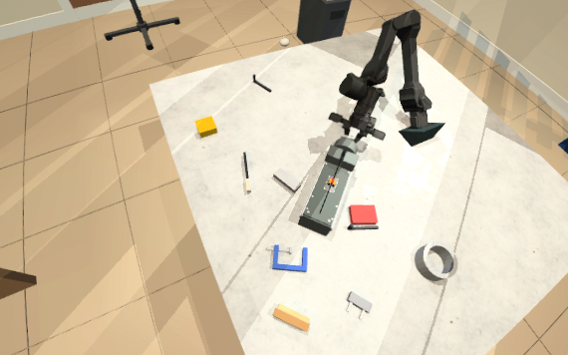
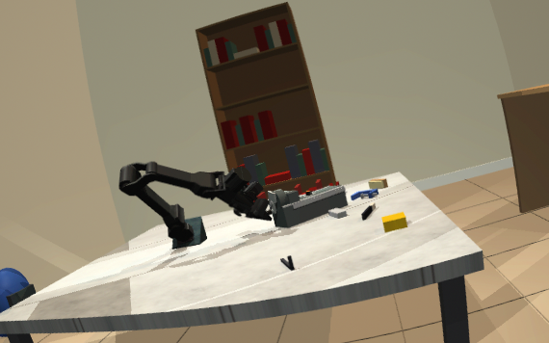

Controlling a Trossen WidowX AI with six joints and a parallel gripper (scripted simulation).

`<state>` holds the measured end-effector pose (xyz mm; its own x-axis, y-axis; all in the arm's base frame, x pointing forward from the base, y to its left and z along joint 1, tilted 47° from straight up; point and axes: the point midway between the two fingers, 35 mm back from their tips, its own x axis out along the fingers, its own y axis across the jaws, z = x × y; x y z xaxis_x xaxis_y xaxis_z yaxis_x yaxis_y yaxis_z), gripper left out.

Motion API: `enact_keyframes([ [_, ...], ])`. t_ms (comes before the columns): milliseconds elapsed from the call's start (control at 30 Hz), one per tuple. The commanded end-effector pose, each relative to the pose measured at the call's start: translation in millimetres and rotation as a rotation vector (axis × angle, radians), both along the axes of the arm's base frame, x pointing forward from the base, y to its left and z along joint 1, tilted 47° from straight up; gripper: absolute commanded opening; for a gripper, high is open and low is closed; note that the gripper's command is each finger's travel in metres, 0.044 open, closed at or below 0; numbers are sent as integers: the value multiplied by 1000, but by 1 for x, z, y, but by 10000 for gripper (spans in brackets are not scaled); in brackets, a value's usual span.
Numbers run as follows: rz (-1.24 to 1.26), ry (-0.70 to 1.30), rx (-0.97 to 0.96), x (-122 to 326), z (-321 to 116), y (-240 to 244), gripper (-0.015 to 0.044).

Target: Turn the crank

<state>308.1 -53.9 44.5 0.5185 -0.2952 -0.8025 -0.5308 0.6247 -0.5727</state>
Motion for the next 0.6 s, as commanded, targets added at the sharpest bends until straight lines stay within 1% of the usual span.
enact_keyframes([
  [0,14,14,7,-5,-4,7,0],
  [567,14,14,8,-10,-2,23,0],
])
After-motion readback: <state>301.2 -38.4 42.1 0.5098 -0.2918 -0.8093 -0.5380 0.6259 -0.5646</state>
